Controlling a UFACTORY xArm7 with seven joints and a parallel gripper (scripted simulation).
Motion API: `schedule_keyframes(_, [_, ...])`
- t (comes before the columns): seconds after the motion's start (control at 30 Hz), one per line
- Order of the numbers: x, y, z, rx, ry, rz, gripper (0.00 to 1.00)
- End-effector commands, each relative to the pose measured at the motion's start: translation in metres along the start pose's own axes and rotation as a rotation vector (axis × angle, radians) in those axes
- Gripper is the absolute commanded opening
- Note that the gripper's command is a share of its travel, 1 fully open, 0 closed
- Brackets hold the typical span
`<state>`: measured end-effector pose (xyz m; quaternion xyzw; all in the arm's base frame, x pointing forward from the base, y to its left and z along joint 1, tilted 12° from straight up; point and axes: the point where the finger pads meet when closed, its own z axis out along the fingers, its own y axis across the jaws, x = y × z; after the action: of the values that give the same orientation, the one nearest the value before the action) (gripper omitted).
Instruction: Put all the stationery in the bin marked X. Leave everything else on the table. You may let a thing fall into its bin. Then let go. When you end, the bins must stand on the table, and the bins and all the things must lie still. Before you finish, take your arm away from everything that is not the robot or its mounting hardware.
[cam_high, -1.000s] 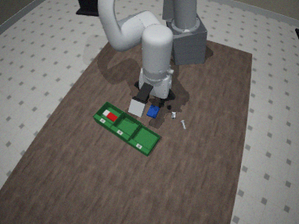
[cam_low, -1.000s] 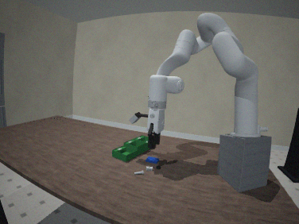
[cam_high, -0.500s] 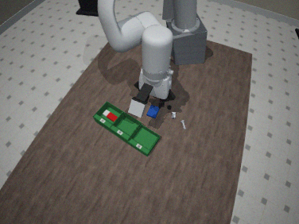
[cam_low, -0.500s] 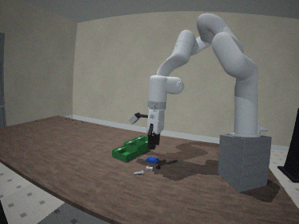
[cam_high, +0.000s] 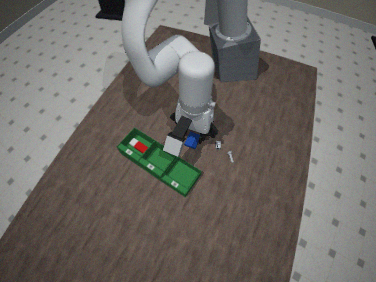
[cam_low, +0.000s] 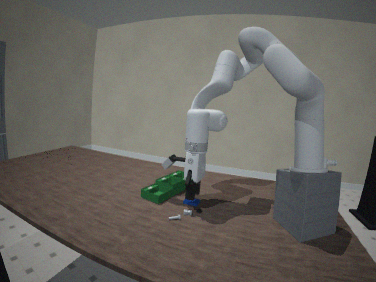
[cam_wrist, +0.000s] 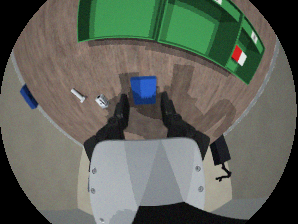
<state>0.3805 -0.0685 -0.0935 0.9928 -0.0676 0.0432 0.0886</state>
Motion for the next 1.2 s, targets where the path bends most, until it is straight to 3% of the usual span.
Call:
schedule_keyframes(0.0, [0.003, -0.001, 0.008, -0.001, 0.009, 0.001, 0.56])
schedule_keyframes(0.87, [0.002, -0.001, 0.020, -0.001, 0.009, 0.001, 0.56])
schedule_keyframes(0.9, [0.002, -0.001, 0.020, -0.001, 0.009, 0.001, 0.00])
schedule_keyframes(1.17, [0.002, -0.001, 0.020, -0.001, 0.009, 0.001, 0.00])
